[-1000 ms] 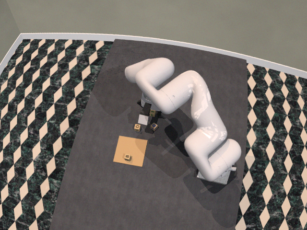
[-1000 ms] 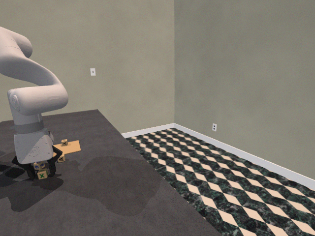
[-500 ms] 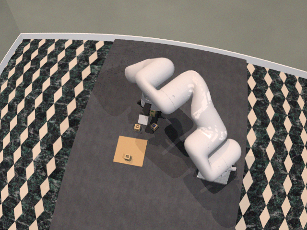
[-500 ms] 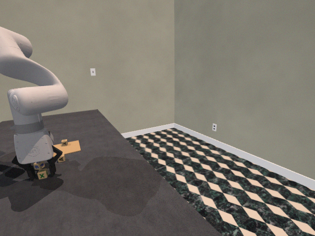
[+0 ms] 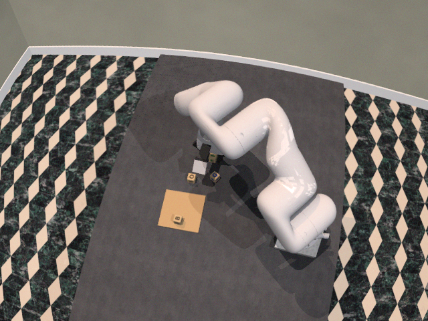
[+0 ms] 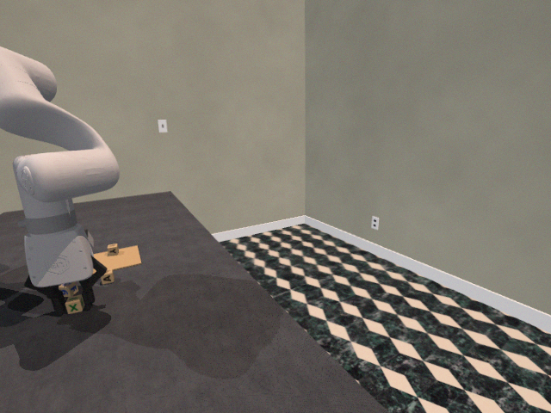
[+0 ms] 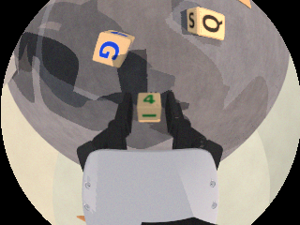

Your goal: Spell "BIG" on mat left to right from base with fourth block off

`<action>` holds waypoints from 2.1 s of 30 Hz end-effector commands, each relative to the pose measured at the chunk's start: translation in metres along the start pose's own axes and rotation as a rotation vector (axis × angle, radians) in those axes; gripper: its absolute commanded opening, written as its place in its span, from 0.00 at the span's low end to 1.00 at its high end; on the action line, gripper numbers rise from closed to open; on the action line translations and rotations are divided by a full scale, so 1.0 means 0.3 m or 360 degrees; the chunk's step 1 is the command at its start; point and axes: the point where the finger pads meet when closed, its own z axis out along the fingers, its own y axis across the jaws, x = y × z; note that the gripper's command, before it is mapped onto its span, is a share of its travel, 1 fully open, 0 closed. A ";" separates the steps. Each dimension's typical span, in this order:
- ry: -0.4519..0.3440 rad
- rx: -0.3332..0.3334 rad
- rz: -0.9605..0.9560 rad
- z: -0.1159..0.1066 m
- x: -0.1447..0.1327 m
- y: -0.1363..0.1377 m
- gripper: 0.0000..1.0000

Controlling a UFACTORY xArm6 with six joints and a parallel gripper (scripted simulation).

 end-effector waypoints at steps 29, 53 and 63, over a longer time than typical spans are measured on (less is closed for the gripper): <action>-0.0003 -0.0005 0.0000 -0.005 -0.002 0.004 0.21; -0.0003 -0.0005 0.0000 -0.026 -0.002 0.004 0.21; -0.0003 -0.0005 0.0000 -0.201 -0.002 0.003 0.21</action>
